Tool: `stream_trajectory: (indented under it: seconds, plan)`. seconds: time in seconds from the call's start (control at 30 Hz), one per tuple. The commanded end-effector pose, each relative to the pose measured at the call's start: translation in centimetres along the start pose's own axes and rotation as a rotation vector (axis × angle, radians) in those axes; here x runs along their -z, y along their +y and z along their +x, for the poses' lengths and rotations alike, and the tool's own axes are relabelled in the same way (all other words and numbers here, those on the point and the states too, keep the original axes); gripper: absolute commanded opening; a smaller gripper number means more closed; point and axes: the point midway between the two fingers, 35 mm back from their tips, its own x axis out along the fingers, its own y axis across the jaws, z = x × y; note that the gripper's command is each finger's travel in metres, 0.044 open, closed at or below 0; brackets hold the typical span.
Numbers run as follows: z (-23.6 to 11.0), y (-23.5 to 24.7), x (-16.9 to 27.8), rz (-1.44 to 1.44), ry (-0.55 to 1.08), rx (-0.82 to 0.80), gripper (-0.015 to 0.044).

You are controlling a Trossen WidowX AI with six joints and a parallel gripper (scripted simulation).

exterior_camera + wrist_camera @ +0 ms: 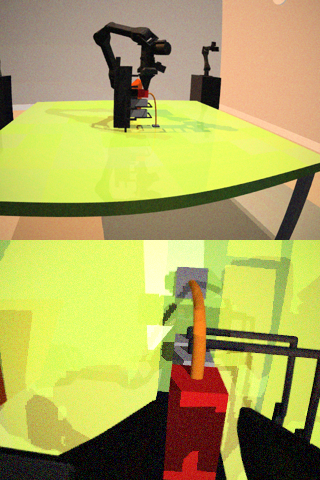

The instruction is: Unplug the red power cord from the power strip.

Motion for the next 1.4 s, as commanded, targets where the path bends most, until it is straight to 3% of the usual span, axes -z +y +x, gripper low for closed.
stream_trajectory:
  seconds: [0.0,0.23,0.33,0.67,1.37]
  plan:
    - [0.8,0.2,0.2,-0.005,0.007,-0.006,0.0160]
    - [1.0,0.2,0.2,-0.005,0.007,-0.006,0.0160]
    - [0.7,0.1,0.1,0.000,0.002,-0.003,0.0081]
    - [0.7,0.0,0.1,0.000,0.002,-0.003,0.0000]
    - [0.5,-0.1,-3.0,-0.002,0.000,-0.003,0.0000]
